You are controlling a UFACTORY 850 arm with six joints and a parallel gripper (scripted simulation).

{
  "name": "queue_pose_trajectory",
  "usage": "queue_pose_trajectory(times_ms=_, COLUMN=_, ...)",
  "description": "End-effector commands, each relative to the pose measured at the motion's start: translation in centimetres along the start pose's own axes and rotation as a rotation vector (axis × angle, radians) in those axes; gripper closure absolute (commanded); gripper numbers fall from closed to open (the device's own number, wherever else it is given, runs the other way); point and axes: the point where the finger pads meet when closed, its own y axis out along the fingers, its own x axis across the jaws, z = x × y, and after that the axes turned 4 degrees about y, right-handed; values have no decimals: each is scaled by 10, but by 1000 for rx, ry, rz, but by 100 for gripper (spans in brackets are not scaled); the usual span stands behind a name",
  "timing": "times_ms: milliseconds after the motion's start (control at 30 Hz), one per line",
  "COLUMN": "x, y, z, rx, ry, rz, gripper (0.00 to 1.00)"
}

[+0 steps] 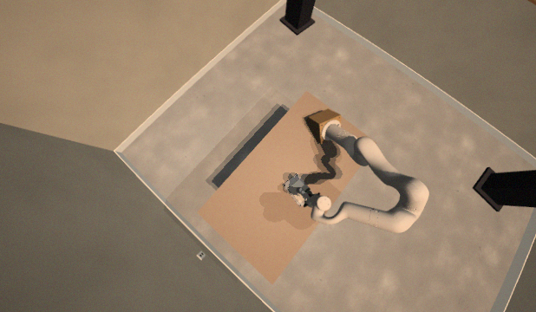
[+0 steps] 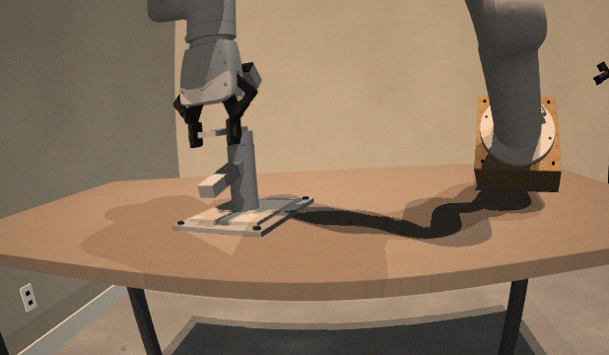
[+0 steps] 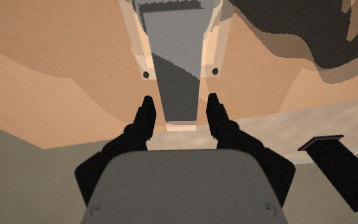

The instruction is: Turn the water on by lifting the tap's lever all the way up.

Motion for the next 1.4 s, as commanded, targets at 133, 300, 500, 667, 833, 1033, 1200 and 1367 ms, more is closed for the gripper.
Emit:
queue_pose_trajectory(times_ms=133, x=-1, y=0, z=0, rx=0, ry=-1, rz=1, gripper=26)
queue_pose_trajectory(times_ms=300, x=-1, y=0, z=0, rx=0, ry=-1, rz=1, gripper=100)
queue_pose_trajectory(times_ms=500, x=-1, y=0, z=0, rx=0, ry=-1, rz=1, gripper=100)
queue_pose_trajectory(times_ms=667, x=-1, y=0, z=0, rx=0, ry=-1, rz=1, gripper=100)
queue_pose_trajectory(times_ms=833, x=-1, y=0, z=0, rx=0, ry=-1, rz=1, gripper=100)
queue_pose_trajectory(times_ms=1033, x=-1, y=0, z=0, rx=0, ry=-1, rz=1, gripper=100)
queue_pose_trajectory(times_ms=1200, x=-1, y=0, z=0, rx=0, ry=-1, rz=1, gripper=100)
queue_pose_trajectory(times_ms=1367, x=-1, y=0, z=0, rx=0, ry=-1, rz=1, gripper=100)
